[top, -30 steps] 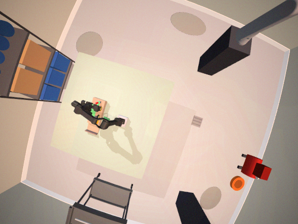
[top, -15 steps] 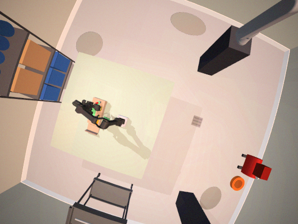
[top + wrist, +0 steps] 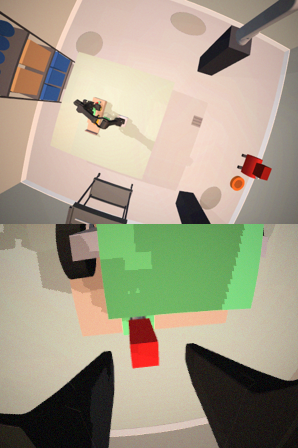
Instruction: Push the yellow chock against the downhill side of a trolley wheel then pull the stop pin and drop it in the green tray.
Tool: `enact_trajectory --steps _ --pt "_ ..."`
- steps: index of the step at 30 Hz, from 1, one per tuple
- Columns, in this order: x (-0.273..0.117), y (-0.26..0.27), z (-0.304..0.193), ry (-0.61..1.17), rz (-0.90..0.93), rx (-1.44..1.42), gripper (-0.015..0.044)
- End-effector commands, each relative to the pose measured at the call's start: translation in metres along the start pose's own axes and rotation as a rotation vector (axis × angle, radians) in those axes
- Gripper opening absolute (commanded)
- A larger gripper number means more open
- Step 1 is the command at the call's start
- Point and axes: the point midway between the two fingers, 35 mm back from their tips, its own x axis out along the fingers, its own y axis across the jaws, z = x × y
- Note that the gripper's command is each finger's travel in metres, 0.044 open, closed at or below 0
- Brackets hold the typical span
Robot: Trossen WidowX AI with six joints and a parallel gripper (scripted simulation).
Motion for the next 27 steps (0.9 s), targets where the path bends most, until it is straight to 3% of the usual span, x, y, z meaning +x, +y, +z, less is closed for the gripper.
enact_trajectory --steps 1,26,27 --pt "0.007 0.001 0.001 0.000 0.008 -0.007 0.0190" --pt "0.039 0.002 0.001 0.001 0.008 -0.007 0.0190" --pt "0.036 0.001 0.000 0.002 0.004 -0.001 0.0164"
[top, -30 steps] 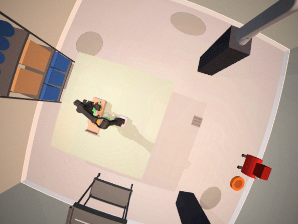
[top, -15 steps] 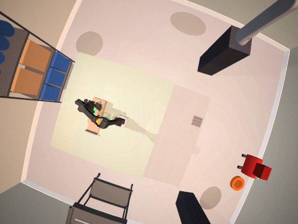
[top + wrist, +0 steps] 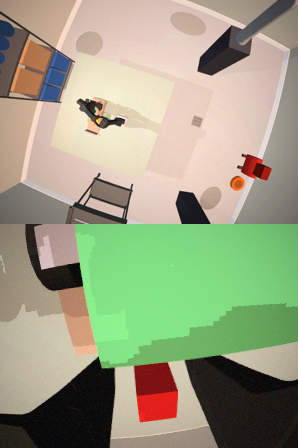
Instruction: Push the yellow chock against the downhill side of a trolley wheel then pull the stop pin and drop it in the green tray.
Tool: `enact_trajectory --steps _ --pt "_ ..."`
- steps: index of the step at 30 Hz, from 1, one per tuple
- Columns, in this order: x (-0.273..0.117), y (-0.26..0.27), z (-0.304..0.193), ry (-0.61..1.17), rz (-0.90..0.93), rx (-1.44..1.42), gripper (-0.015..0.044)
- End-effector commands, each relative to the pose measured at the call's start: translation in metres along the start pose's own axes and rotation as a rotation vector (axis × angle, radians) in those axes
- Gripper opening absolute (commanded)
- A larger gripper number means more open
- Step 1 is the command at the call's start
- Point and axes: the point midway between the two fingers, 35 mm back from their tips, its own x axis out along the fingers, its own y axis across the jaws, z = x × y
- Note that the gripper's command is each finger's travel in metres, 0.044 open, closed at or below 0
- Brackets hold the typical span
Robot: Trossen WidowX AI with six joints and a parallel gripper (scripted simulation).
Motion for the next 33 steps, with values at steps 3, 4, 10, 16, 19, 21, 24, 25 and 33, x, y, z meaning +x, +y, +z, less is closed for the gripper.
enact_trajectory --steps 3,4,10,16,19,21,24,25,33 --pt "0.000 0.000 0.000 0.000 0.000 0.000 0.0085" --pt "0.000 0.000 0.000 0.000 0.000 0.000 0.0078" --pt "0.000 0.000 0.000 0.000 0.000 0.000 0.0038" --pt "-0.002 0.000 0.000 0.000 0.001 -0.002 0.0000" --pt "-0.004 0.001 -0.001 -0.001 0.003 -0.004 0.0000" --pt "-0.006 0.001 -0.001 -0.001 0.004 -0.006 0.0000" --pt "-0.008 0.002 -0.001 -0.001 0.004 -0.006 0.0000" --pt "-0.009 0.002 -0.001 -0.001 0.004 -0.006 0.0000" --pt "-0.014 0.003 -0.002 -0.001 0.004 -0.006 0.0000"
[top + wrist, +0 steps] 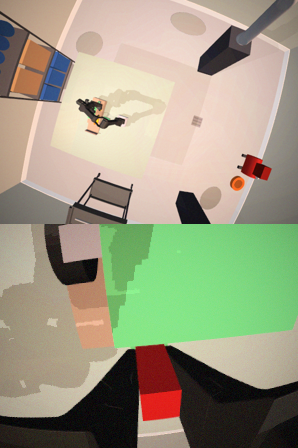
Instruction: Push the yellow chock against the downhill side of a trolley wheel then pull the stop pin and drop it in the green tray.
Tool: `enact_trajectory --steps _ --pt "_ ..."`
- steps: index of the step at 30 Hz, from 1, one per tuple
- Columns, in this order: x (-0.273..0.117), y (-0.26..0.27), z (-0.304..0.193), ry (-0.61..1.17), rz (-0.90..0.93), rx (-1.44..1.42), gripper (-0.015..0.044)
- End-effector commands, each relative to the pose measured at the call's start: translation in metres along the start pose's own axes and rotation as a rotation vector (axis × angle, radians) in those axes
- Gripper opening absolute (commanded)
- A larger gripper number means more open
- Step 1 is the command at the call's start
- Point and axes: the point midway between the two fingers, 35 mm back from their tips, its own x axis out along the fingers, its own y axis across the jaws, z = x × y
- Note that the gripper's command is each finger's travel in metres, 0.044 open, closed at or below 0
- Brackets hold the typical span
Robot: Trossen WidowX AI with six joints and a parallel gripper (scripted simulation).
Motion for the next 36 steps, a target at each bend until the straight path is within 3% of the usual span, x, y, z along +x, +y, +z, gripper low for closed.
enact_trajectory --steps 1,36 --pt "-0.005 0.000 -0.001 0.003 -0.003 -0.001 0.0000" --pt "-0.029 0.000 -0.004 0.003 -0.003 -0.001 0.0000"
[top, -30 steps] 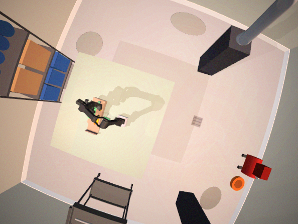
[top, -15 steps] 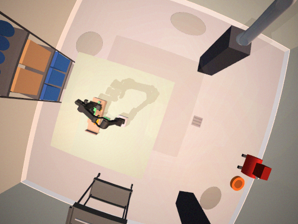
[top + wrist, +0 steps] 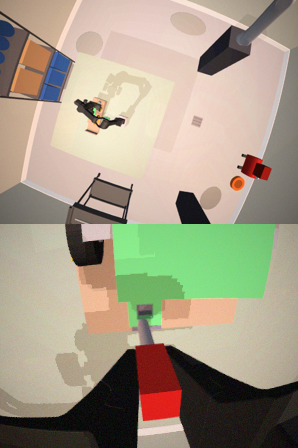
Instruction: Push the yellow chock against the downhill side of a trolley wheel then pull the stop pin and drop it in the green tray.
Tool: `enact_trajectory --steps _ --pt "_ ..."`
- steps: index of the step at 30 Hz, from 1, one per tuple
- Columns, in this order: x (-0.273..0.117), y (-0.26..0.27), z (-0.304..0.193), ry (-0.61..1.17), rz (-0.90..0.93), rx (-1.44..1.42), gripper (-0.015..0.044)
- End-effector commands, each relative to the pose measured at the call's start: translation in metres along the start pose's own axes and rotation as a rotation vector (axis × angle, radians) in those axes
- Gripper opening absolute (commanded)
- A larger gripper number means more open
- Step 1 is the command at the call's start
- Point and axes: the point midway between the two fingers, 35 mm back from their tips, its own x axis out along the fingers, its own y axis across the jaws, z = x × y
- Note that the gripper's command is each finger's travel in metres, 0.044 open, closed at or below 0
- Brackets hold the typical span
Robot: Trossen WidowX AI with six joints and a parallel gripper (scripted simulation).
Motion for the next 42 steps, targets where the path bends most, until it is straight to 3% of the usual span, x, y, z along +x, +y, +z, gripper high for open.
enact_trajectory --steps 1,29,42 --pt "-0.004 -0.001 -0.002 0.005 -0.006 0.006 0.0000" --pt "-0.005 -0.003 -0.036 0.009 -0.006 0.006 0.0000" --pt "-0.003 0.039 -0.036 0.009 -0.002 0.005 0.0000"
